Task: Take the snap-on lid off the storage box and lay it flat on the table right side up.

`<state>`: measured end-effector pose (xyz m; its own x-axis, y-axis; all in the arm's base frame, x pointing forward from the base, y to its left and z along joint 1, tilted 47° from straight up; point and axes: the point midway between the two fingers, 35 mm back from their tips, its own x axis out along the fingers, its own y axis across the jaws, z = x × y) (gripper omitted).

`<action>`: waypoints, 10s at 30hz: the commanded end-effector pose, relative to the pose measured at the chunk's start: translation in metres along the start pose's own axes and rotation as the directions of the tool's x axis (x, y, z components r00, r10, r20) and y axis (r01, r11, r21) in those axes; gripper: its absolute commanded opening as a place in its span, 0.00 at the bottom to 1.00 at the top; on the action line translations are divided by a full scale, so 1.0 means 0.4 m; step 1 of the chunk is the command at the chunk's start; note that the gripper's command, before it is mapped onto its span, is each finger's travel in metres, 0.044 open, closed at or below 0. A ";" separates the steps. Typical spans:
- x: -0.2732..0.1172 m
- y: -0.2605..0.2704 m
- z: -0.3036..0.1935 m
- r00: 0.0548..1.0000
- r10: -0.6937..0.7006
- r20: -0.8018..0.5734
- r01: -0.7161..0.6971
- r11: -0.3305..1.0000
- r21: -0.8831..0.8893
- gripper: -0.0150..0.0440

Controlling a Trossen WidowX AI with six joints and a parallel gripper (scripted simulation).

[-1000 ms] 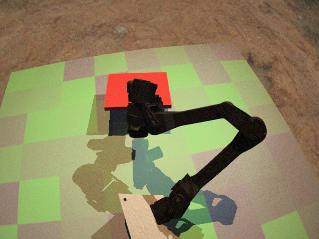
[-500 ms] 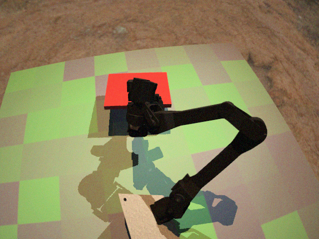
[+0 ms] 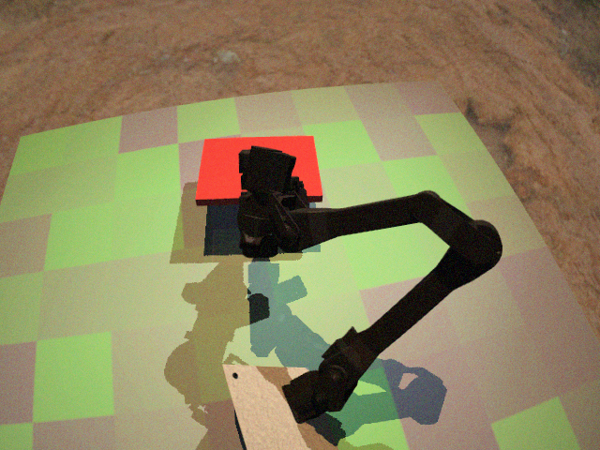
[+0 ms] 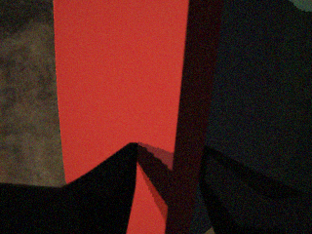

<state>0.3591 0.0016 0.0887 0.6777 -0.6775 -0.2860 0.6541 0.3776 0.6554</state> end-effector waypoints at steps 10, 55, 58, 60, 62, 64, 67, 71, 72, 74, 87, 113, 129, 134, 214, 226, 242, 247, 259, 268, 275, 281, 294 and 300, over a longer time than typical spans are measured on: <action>0.004 0.002 0.000 1.000 0.000 -0.001 0.000 1.000 -0.002 0.25; 0.010 0.008 0.000 1.000 0.000 -0.001 0.000 1.000 -0.002 0.25; 0.011 0.009 0.000 1.000 0.000 -0.001 0.000 1.000 -0.002 0.25; 0.011 0.009 0.000 1.000 0.000 -0.001 0.000 1.000 -0.002 0.25; 0.012 0.009 0.000 1.000 0.000 -0.001 0.000 1.000 -0.002 0.25; 0.012 0.009 0.000 1.000 0.000 -0.001 0.000 1.000 -0.002 0.25; 0.012 0.010 0.000 1.000 0.000 -0.001 0.000 1.000 -0.002 0.25; 0.013 0.010 0.000 1.000 0.000 -0.001 0.000 1.000 -0.002 0.25; 0.013 0.011 0.000 1.000 0.000 -0.001 0.000 1.000 -0.002 0.25; 0.008 0.013 0.000 1.000 0.001 -0.003 -0.001 1.000 -0.001 0.25; -0.016 0.049 0.000 1.000 0.001 -0.004 -0.001 1.000 -0.001 0.25; -0.046 0.135 0.000 1.000 0.001 -0.004 -0.001 1.000 0.000 0.25; -0.050 0.199 0.000 1.000 0.001 -0.005 -0.001 1.000 0.000 0.25; -0.049 0.222 0.000 1.000 0.001 -0.005 -0.001 1.000 0.000 0.25; -0.130 0.313 0.162 1.000 -0.001 -0.005 0.001 1.000 -0.004 0.25; -0.136 0.308 0.221 1.000 -0.001 -0.005 0.001 1.000 -0.005 0.25; -0.144 0.301 0.300 1.000 -0.002 -0.004 0.002 1.000 -0.007 0.25; -0.146 0.299 0.324 1.000 -0.002 -0.004 0.002 1.000 -0.007 0.25; -0.152 0.294 0.383 1.000 -0.002 -0.004 0.002 1.000 -0.009 0.25; -0.156 0.291 0.428 1.000 -0.003 -0.004 0.002 1.000 -0.009 0.25; -0.160 0.288 0.462 1.000 -0.003 -0.004 0.003 1.000 -0.010 0.25; -0.163 0.285 0.492 1.000 -0.003 -0.004 0.003 1.000 -0.010 0.25; -0.170 0.280 0.556 1.000 -0.003 -0.003 0.003 1.000 -0.011 0.25; -0.173 0.278 0.586 1.000 -0.003 -0.003 0.003 1.000 -0.011 0.25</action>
<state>0.3092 -0.0557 0.3363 0.6657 -0.6853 -0.2953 0.6718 0.3781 0.6370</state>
